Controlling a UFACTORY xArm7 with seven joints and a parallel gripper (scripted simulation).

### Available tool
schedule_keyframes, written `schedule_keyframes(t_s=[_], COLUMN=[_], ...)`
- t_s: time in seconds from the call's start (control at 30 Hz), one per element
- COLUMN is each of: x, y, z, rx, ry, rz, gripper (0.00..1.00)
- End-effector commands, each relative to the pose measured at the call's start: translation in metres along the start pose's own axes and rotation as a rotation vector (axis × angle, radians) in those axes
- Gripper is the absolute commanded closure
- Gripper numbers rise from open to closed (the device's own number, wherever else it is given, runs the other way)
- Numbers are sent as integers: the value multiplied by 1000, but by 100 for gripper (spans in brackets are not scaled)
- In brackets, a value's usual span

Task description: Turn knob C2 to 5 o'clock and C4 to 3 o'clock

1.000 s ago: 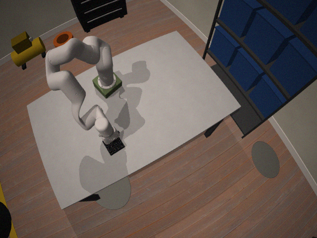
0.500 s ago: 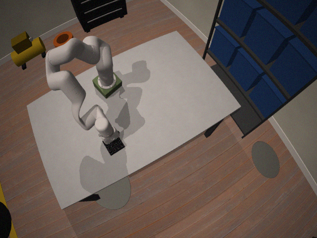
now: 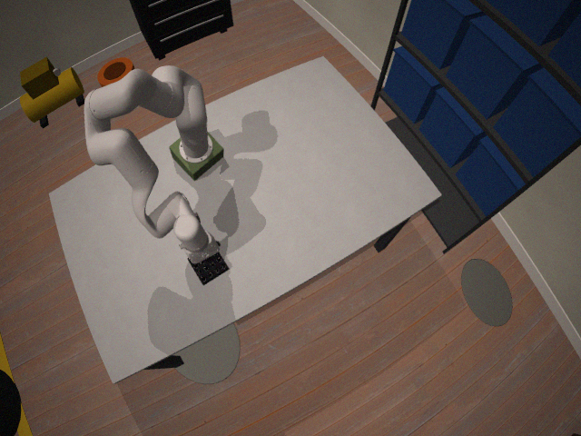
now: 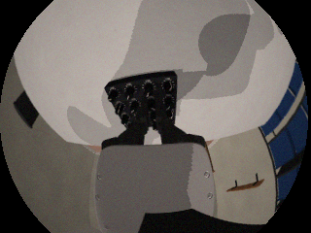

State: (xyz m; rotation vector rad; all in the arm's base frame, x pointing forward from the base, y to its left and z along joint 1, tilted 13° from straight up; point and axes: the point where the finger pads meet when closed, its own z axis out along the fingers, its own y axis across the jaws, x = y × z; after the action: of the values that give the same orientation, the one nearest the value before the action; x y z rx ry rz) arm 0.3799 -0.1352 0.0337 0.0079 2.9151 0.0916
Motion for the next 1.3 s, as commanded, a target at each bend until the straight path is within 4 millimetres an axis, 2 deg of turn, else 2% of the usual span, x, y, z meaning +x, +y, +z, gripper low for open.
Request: schedule_keyframes(t_s=[0.0, 0.2, 0.7, 0.77, 1.27], x=[-1, -1, -1, -1, -1], y=[0, 0, -1, -1, -1], z=[-1, -1, -1, -1, -1], rx=[2, 2, 2, 2, 1], ry=[-2, -2, -2, -2, -3], rz=[52, 118, 449, 449, 854], gripper=[92, 92, 92, 92, 92])
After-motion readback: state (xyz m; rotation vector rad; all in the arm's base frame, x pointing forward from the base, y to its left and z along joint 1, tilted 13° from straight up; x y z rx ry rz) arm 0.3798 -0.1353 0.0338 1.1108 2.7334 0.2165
